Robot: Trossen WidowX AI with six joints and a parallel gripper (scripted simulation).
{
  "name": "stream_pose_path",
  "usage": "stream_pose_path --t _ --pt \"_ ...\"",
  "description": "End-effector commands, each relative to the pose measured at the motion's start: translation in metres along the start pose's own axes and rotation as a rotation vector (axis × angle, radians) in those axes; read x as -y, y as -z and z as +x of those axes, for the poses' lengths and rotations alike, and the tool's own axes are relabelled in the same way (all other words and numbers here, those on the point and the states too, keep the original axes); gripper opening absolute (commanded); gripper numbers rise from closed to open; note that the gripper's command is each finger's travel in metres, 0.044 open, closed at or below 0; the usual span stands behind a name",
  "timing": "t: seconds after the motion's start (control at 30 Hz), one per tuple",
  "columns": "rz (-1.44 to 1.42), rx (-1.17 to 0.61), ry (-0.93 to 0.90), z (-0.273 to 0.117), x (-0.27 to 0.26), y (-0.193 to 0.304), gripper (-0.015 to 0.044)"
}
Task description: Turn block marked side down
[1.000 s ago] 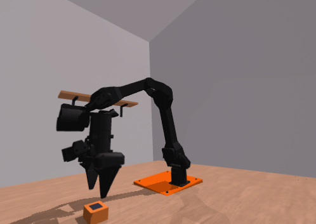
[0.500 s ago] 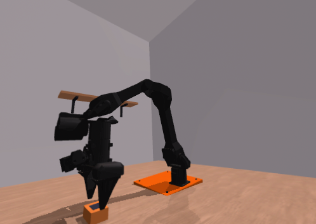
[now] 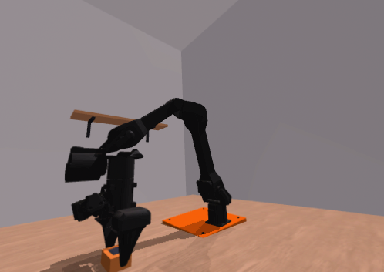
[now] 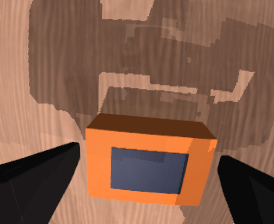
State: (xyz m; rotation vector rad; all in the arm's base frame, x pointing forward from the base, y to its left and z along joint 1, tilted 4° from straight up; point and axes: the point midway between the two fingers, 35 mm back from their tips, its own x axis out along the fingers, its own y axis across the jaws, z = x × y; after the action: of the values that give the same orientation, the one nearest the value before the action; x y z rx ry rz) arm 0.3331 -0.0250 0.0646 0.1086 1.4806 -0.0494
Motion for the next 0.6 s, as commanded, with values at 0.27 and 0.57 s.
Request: stream_pose_path --t 0.27,0.57 --pt "0.003 0.000 -0.006 0.0021 -0.0009 0.0004 0.0236" --pt "0.003 0.000 -0.006 0.0021 -0.0009 0.0004 0.0176"
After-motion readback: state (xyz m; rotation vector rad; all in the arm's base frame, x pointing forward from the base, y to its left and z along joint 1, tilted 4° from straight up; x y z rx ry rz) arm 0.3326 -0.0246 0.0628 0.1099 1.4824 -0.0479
